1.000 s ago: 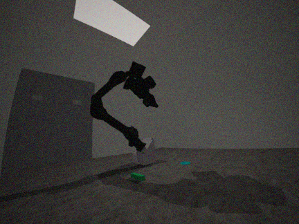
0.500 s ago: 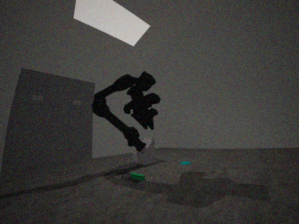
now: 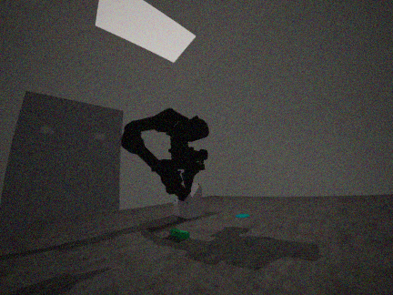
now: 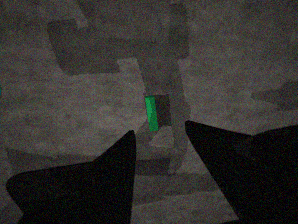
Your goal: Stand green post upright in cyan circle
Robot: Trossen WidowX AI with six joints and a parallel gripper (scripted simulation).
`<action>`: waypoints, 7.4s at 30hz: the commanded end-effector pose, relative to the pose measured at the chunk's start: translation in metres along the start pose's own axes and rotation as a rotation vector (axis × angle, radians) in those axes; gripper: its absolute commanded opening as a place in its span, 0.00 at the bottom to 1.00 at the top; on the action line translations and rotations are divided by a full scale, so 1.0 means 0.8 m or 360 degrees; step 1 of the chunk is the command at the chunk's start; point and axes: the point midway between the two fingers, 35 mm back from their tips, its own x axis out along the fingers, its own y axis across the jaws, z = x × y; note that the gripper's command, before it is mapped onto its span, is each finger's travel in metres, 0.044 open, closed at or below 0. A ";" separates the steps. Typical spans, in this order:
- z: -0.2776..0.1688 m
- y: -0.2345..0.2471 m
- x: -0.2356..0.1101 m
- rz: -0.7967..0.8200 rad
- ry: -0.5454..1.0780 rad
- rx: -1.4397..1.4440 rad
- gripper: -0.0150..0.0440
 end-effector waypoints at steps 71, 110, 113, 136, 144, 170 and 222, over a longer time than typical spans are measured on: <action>-0.004 0.000 0.006 -0.0010 0.0033 0.0017 0.29; 0.052 0.090 -0.008 0.0071 -0.0030 -0.0472 0.29; 0.057 0.098 -0.010 0.0074 -0.0031 -0.0510 0.29; 0.084 0.164 -0.019 0.0085 -0.0035 -0.0799 0.29; 0.090 0.189 -0.021 0.0084 -0.0033 -0.0898 0.29; 0.099 0.272 -0.024 0.0066 -0.0017 -0.1214 0.29; 0.085 0.363 -0.002 0.0264 -0.0057 -0.1501 0.29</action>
